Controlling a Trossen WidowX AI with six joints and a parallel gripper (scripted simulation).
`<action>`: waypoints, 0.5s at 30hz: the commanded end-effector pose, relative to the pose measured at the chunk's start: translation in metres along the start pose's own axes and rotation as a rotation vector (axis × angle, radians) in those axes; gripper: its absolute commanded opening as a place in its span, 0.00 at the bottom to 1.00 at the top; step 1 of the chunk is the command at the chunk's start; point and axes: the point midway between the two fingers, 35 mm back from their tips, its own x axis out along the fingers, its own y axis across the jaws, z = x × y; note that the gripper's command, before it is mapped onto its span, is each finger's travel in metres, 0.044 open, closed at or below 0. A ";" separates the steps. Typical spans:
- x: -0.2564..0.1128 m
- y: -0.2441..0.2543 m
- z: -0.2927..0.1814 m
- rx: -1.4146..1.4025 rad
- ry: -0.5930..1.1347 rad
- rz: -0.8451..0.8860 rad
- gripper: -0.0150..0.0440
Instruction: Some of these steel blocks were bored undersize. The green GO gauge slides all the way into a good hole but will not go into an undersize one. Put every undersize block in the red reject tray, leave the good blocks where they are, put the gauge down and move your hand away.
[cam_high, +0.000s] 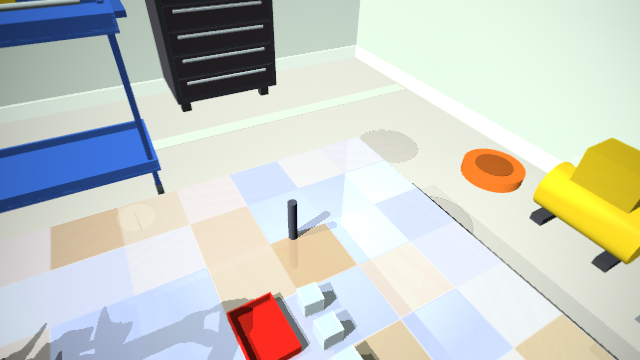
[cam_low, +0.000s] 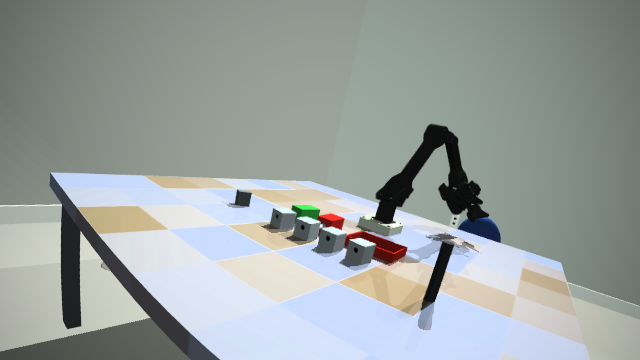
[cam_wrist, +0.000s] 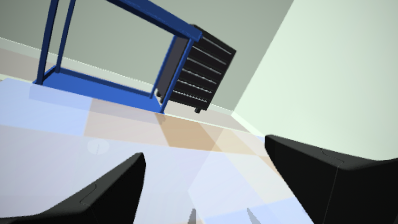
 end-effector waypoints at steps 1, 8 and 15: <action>0.001 -0.001 0.000 -0.003 0.006 -0.003 0.89; 0.069 -0.052 -0.032 0.104 0.264 -0.221 0.76; 0.109 -0.091 -0.068 0.205 0.465 -0.392 0.76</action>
